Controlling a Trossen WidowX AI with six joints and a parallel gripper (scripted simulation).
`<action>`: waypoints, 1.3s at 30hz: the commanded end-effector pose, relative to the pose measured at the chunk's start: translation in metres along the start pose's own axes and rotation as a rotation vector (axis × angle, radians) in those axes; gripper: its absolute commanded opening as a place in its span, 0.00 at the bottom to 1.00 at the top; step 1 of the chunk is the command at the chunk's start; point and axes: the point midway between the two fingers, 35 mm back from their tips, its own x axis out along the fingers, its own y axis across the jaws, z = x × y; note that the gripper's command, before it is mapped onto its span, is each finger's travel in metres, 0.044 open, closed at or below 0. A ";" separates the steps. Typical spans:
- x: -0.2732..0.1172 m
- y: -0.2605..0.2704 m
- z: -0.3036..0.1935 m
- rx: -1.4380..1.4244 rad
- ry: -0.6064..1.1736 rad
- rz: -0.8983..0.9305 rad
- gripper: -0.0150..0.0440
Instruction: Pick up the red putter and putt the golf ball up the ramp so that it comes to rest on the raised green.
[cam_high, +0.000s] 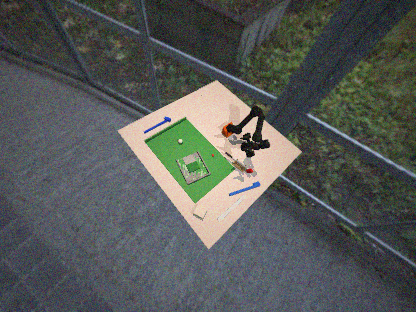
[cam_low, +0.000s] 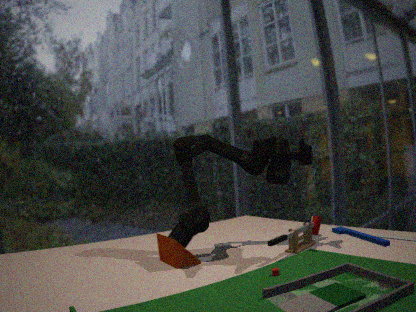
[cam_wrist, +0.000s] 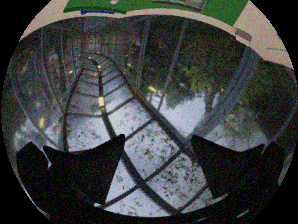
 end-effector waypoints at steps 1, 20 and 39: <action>0.001 -0.002 0.001 -0.008 -0.001 -0.009 0.98; 0.022 -0.002 0.219 -0.373 -1.053 -0.247 1.00; -0.055 0.027 0.209 0.808 -2.220 0.698 1.00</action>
